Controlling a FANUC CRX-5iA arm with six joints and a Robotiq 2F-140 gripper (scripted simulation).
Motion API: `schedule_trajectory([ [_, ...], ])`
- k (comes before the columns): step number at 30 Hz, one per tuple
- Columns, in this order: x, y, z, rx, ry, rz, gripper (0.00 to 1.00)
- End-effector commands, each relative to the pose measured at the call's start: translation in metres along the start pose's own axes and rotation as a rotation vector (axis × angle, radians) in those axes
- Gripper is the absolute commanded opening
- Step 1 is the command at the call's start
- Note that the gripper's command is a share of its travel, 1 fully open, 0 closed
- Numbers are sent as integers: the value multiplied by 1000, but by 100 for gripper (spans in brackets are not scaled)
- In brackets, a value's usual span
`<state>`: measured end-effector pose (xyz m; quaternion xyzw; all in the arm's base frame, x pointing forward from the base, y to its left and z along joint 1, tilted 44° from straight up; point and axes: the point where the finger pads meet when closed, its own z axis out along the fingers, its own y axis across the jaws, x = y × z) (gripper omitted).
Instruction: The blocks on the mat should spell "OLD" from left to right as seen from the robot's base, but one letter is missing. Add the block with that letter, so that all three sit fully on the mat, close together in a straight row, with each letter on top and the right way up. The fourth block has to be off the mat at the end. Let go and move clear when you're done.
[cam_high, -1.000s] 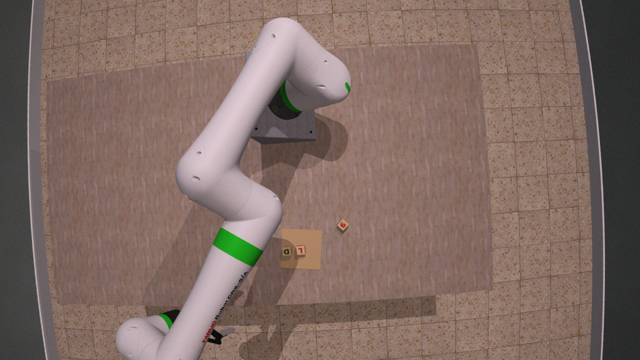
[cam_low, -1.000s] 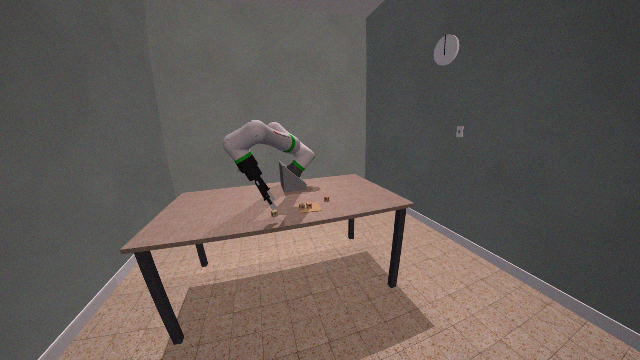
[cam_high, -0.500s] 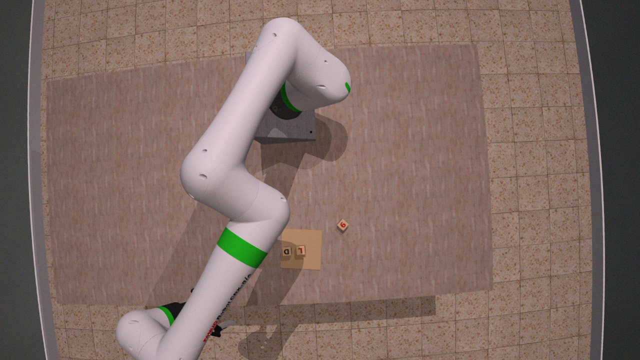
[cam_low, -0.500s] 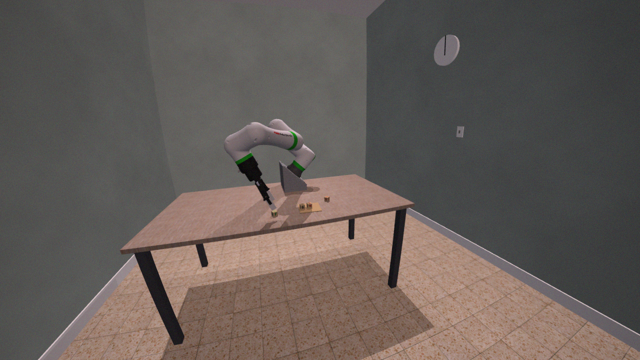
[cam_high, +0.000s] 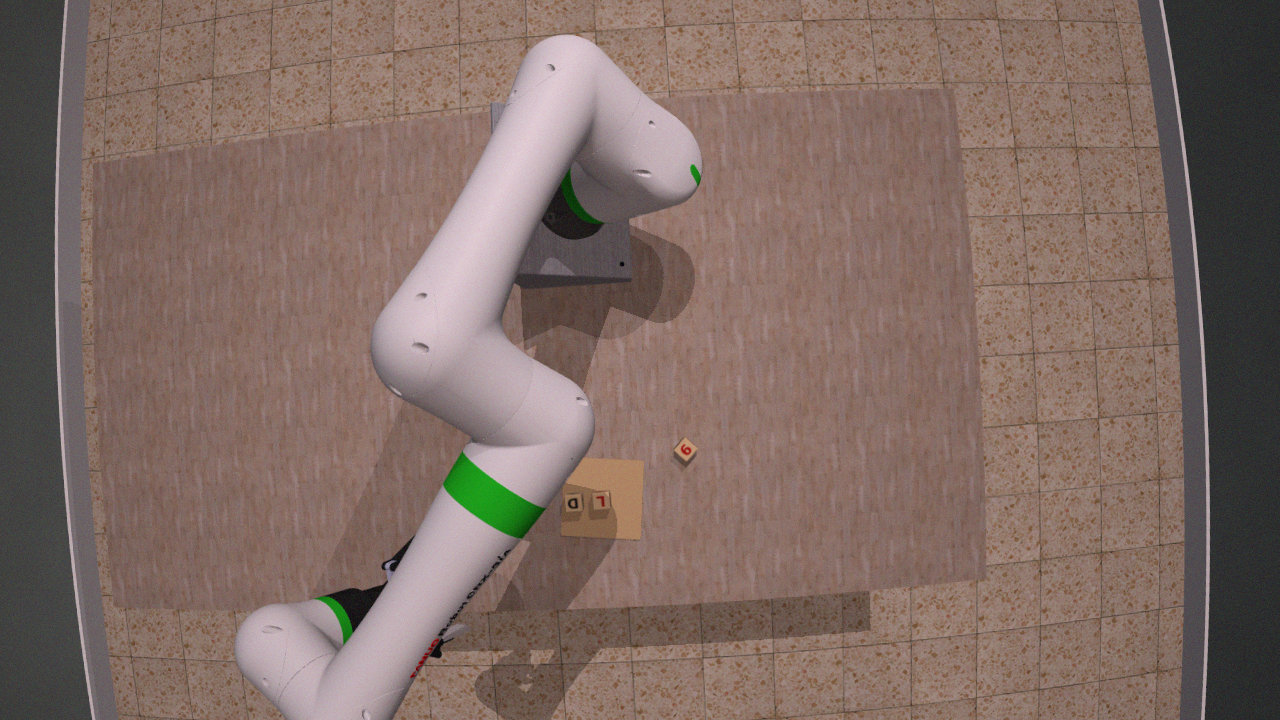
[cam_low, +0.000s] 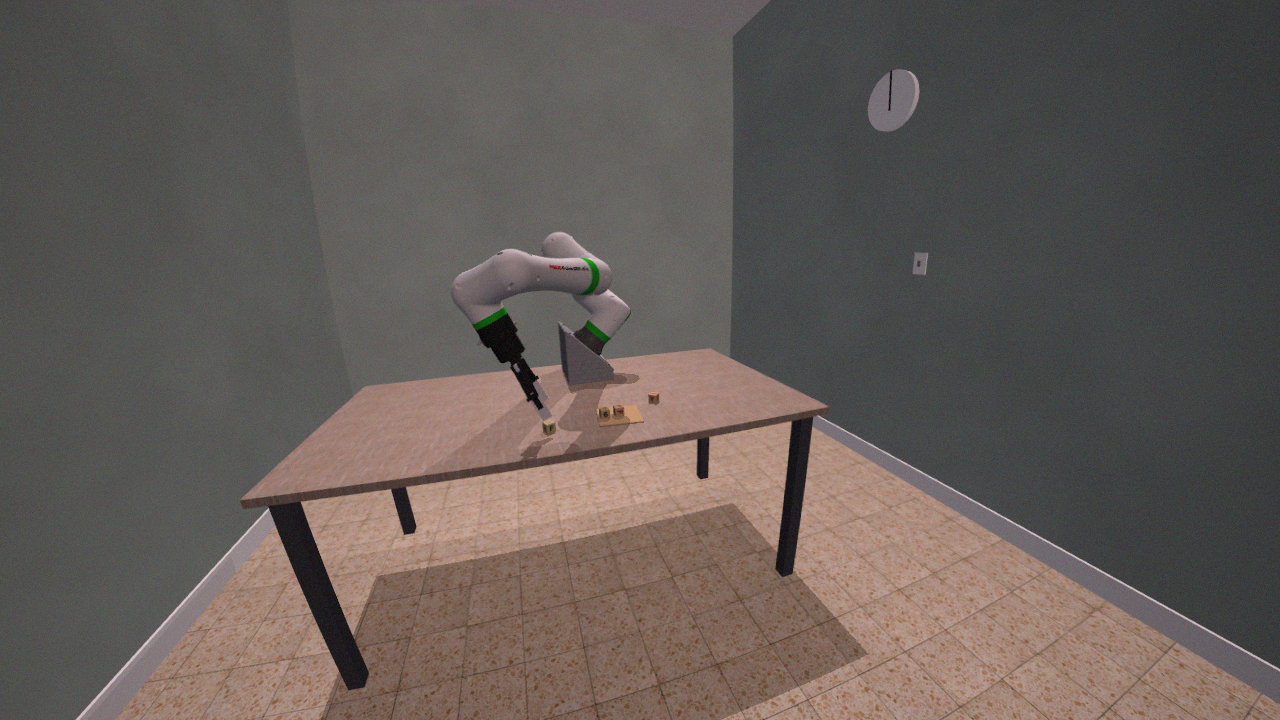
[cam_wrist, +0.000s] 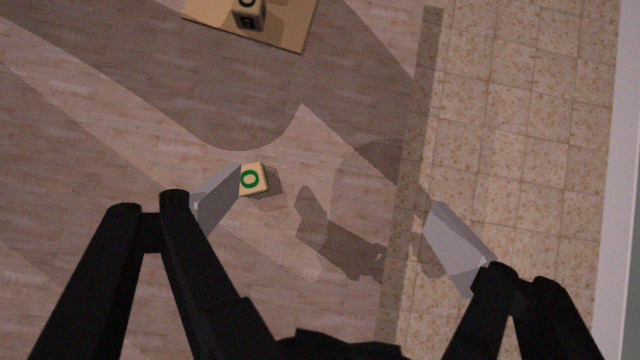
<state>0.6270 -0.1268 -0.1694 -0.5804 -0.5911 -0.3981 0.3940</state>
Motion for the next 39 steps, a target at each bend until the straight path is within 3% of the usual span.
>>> schedule_trajectory([
  [1,-2,-9,2,0,-10,-1,100],
  [39,-7,-61,18,20,-56,-4,100],
])
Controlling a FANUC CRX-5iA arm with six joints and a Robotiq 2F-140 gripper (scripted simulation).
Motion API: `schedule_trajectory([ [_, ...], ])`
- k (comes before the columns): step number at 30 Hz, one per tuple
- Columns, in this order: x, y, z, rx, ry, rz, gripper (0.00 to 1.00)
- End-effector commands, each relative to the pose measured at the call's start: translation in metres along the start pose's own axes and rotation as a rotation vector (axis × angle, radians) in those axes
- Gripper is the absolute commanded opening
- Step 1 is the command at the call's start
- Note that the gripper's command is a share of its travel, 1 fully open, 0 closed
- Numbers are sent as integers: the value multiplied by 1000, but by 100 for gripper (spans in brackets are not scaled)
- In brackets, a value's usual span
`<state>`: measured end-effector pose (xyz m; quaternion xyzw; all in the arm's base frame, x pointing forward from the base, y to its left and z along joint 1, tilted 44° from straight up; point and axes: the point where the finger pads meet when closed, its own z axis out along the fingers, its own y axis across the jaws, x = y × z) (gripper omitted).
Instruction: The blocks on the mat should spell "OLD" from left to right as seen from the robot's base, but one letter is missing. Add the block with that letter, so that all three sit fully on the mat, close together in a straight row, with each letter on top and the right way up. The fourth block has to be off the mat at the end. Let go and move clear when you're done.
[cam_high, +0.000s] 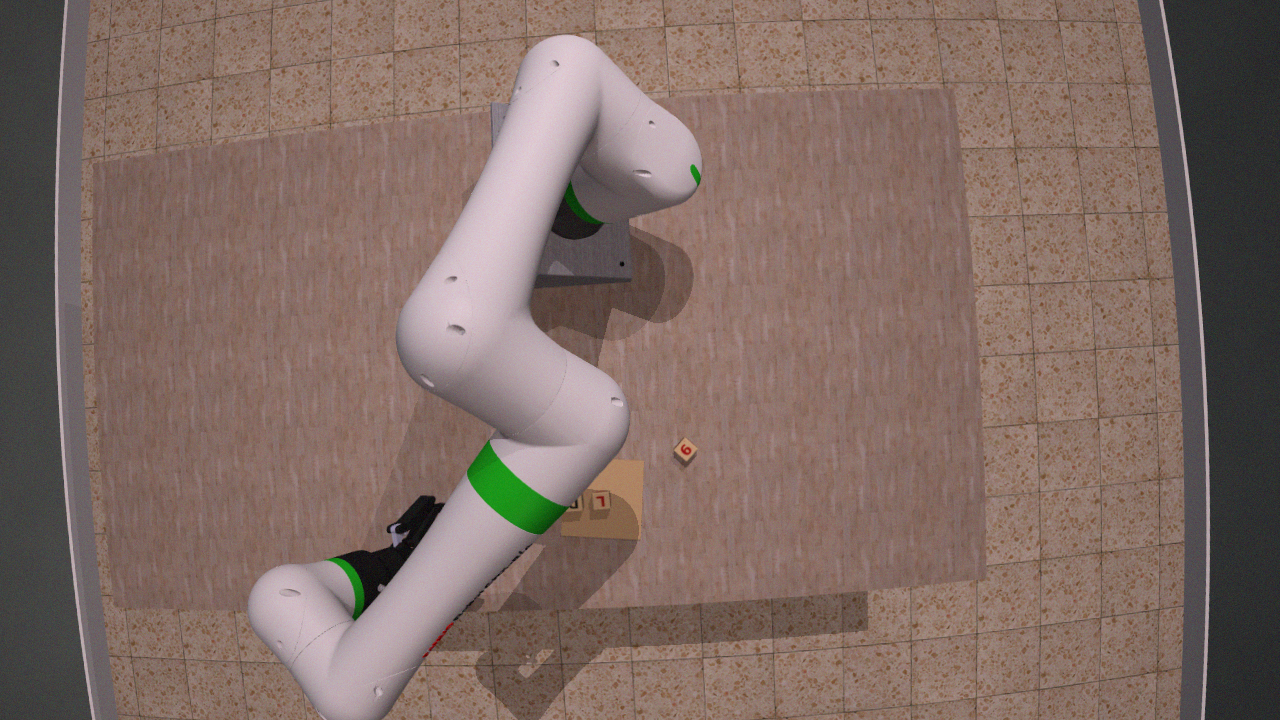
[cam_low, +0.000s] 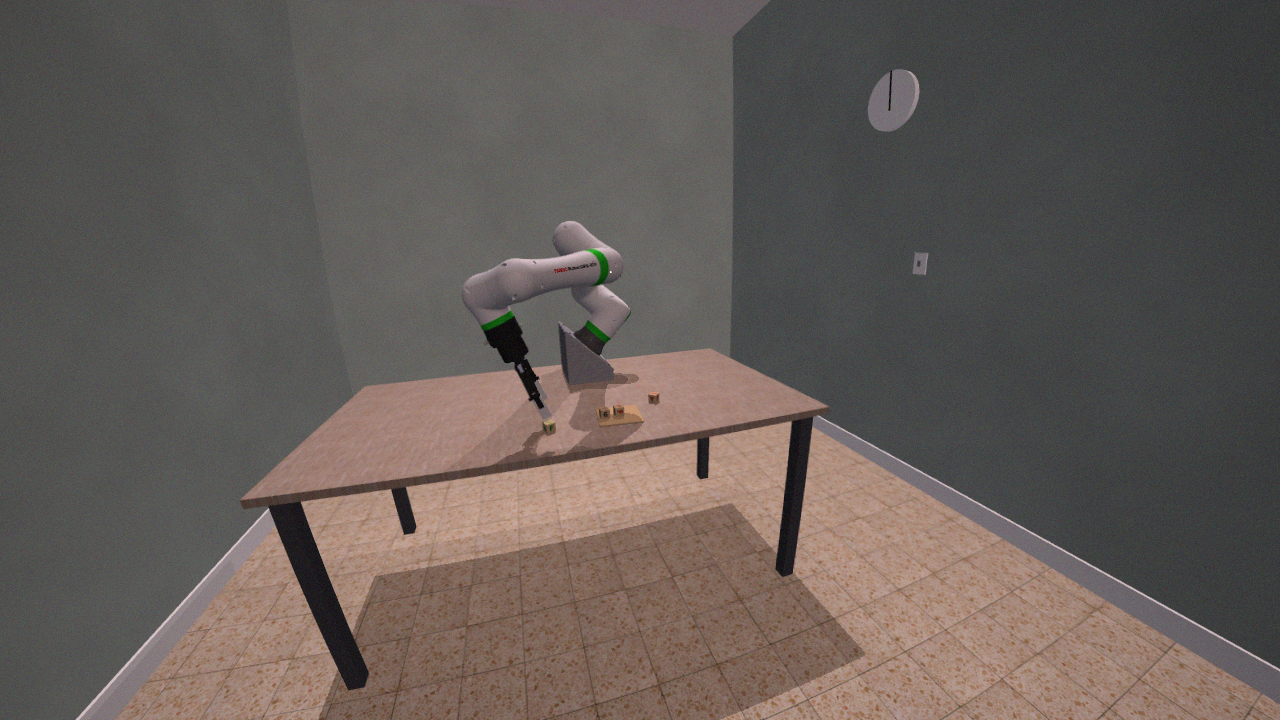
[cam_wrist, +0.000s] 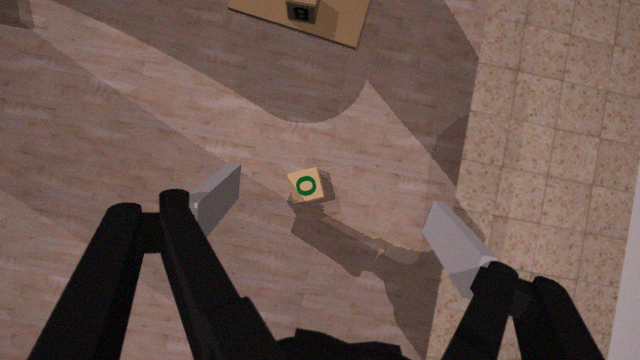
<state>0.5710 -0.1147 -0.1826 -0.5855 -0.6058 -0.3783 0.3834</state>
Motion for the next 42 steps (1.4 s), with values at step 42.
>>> schedule_trajectory([
  [42,-1,-21,7,7,-20,-1,100],
])
